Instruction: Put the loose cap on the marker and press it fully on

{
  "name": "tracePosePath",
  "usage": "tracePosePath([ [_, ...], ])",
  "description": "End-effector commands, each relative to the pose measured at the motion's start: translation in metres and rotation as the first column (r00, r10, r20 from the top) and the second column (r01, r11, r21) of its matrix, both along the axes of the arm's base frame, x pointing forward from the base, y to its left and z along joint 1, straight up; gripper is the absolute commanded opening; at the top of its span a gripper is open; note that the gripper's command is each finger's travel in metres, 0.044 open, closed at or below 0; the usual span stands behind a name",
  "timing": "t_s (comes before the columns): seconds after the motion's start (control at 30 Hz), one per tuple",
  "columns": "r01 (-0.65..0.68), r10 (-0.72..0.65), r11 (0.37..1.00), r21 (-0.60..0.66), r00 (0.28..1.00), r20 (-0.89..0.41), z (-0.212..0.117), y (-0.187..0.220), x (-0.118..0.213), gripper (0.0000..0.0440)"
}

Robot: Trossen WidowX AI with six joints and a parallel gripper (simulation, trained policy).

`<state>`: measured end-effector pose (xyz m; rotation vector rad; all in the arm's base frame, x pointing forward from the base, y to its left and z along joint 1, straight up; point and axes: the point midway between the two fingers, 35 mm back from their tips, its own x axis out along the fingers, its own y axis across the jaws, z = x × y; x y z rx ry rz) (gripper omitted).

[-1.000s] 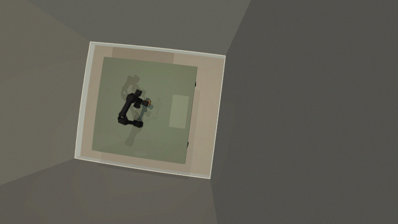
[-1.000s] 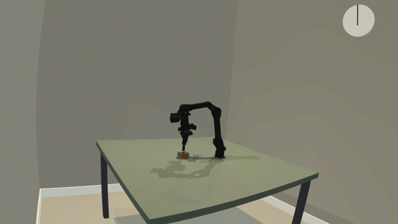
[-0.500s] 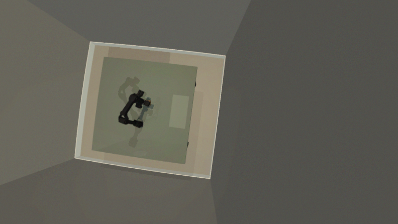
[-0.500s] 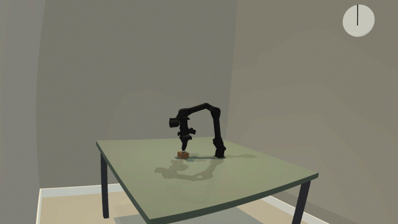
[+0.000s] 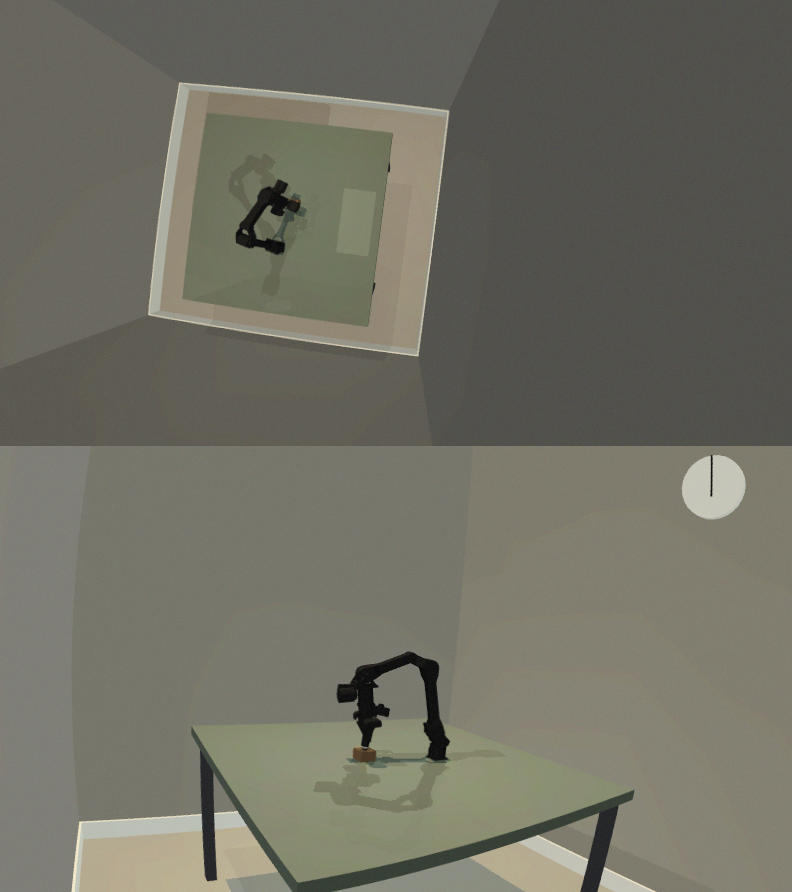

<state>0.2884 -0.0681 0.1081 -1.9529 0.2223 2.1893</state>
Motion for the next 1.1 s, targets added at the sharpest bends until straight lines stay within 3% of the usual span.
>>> tracePosePath([
  [0.0,-0.004,0.006,1.0,0.027,0.998,-0.062,-0.01,0.006,-0.014,0.0132],
  [0.3,0.0,0.003,0.999,0.043,0.997,-0.076,-0.007,0.009,-0.021,0.0197],
  [0.63,0.005,-0.002,0.998,0.056,0.999,-0.048,-0.001,0.013,-0.029,0.044],
  [1.07,0.009,-0.013,0.999,0.048,0.996,0.093,0.035,0.012,-0.018,0.044],
])
